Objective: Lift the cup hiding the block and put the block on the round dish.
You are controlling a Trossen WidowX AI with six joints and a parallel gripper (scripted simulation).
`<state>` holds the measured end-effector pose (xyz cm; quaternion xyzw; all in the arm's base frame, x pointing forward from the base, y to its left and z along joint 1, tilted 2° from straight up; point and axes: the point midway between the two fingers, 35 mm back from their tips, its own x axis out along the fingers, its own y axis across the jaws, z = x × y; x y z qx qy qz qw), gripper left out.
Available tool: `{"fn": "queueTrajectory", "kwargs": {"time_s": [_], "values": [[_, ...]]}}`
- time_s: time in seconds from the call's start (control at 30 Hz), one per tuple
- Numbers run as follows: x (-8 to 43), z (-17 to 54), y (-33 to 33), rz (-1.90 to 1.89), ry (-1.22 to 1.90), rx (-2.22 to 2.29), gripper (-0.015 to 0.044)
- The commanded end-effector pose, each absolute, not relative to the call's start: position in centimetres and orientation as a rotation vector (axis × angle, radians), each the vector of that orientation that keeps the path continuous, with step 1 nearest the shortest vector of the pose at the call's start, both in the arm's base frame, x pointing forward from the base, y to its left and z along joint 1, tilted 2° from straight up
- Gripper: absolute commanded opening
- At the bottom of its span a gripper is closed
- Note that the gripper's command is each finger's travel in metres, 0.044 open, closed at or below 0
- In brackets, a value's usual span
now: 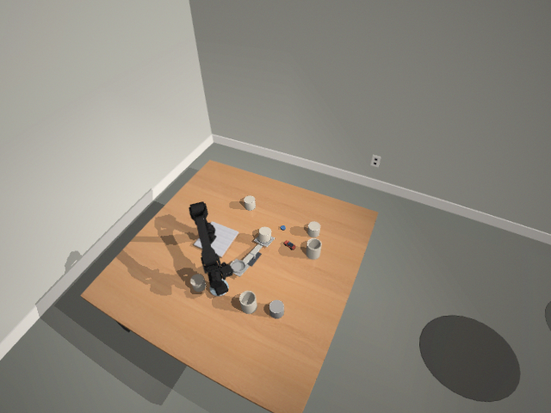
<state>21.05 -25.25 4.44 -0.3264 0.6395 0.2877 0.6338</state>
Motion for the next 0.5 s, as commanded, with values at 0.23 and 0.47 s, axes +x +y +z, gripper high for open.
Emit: {"fn": "queueTrajectory", "kwargs": {"time_s": [0.23,0.47], "values": [[21.1,4.5,-25.3,0.657,1.462,-0.748,0.0263],[21.1,5.7,-25.3,0.658,1.461,-0.748,0.0440]]}}
